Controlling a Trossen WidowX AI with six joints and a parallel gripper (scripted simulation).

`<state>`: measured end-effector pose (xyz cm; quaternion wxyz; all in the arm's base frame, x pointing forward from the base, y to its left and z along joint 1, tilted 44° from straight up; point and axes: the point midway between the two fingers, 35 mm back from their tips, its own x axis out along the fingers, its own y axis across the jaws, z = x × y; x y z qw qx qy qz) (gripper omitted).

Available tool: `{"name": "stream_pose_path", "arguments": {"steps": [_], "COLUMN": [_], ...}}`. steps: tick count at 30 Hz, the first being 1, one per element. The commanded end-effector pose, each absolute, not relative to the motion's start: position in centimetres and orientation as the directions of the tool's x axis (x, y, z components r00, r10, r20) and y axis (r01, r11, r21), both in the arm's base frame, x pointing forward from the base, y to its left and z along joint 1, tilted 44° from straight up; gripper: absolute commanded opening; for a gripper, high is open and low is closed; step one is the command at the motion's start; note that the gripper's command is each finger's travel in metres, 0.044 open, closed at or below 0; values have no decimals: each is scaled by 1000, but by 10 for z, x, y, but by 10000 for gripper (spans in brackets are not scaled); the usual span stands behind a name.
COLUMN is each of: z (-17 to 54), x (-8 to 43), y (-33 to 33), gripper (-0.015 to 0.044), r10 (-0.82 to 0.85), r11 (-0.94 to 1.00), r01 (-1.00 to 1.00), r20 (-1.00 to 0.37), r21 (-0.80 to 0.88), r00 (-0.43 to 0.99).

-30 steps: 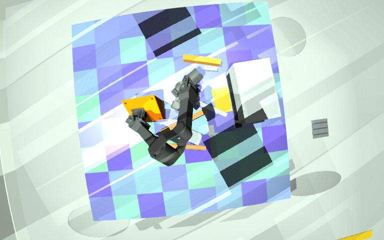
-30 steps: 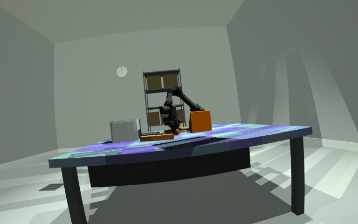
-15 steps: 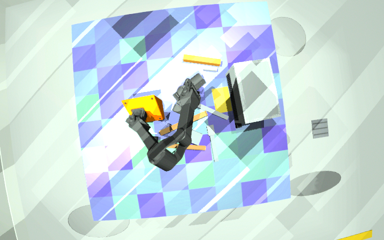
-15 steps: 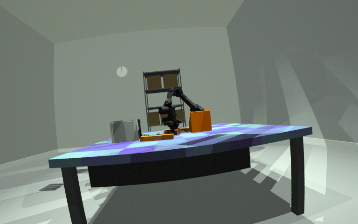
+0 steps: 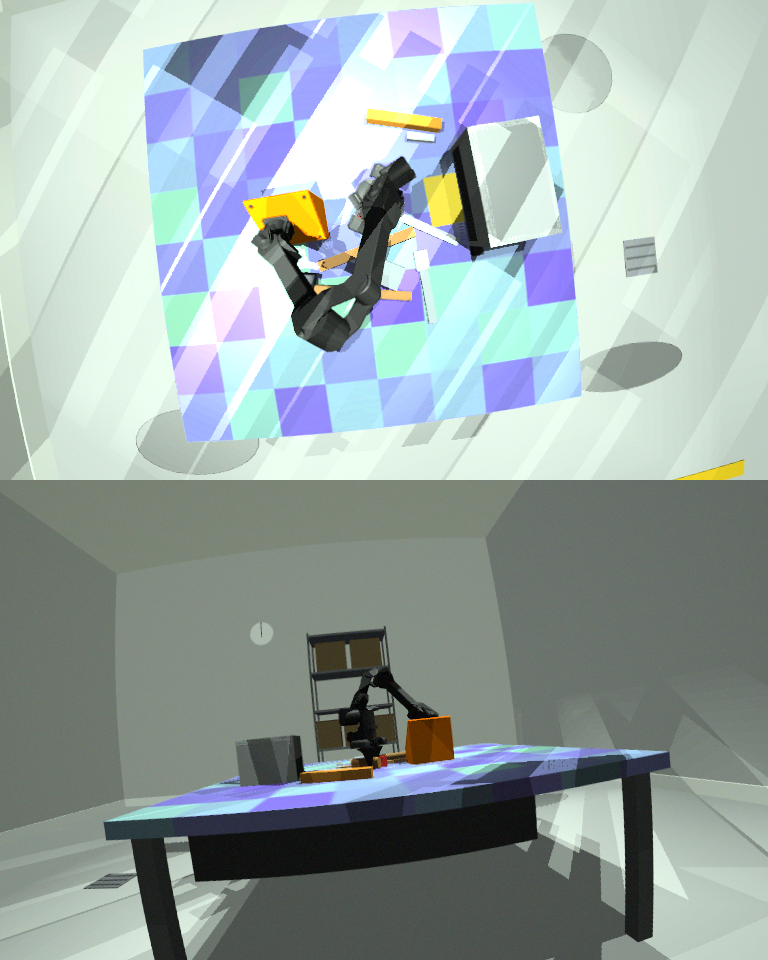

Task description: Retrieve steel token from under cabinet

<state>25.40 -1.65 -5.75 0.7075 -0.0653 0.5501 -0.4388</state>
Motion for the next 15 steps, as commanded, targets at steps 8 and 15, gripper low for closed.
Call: {"name": "stream_pose_path", "arguments": {"steps": [8, 15], "z": [-47, -41], "x": [257, 259], "y": [-26, -32], "gripper": [0, 0], "r10": [-694, -694], "r11": [607, 607], "r01": [551, 551], "r20": [-720, -720], "r21": [-573, -573], "r00": [16, 16]}}
